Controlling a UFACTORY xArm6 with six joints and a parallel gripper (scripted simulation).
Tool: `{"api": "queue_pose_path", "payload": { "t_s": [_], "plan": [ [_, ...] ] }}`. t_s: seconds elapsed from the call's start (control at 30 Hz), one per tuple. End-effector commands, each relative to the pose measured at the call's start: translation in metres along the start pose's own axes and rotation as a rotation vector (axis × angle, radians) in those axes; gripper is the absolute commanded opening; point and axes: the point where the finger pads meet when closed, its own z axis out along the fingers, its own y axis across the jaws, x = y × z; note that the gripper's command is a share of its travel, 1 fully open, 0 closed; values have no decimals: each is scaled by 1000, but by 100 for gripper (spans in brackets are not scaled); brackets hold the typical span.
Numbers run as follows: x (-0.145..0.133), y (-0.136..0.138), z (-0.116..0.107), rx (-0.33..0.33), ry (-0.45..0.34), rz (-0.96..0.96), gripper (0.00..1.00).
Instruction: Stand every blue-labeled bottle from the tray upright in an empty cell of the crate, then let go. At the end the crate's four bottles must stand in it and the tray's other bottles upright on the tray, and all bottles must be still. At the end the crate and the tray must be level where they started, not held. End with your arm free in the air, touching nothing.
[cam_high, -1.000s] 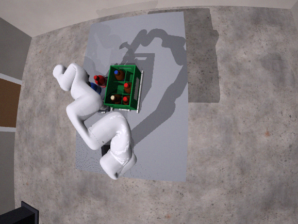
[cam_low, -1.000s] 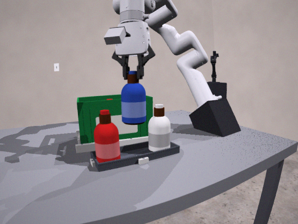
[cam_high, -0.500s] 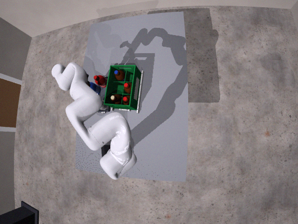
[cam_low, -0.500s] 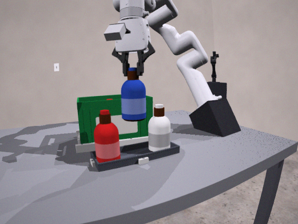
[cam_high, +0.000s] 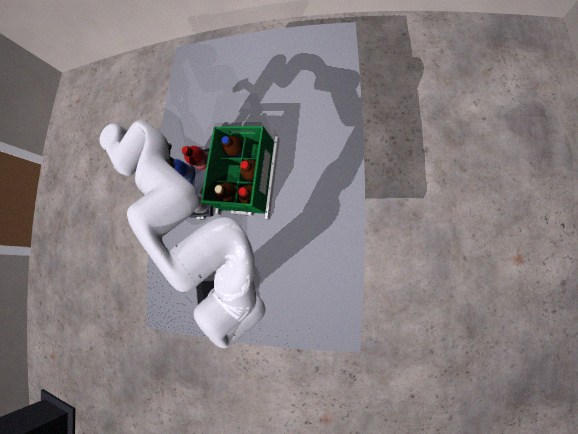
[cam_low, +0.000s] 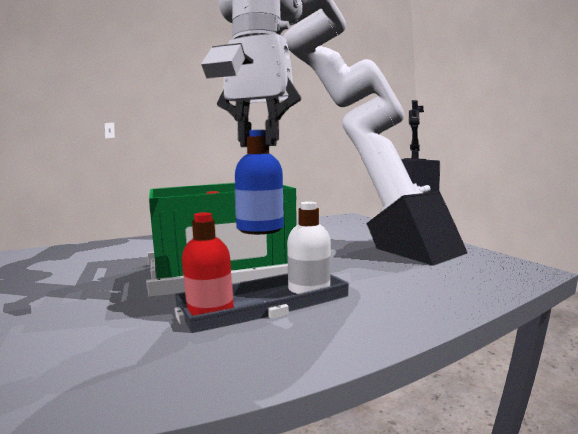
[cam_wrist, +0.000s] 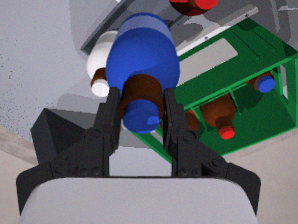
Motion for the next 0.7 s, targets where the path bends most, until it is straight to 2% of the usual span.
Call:
{"api": "queue_pose_path", "payload": {
  "t_s": [0.0, 0.67],
  "plan": [
    [1, 1, -2, -1, 5, 1, 0],
    [1, 1, -5, -1, 5, 1, 0]
  ]
}}
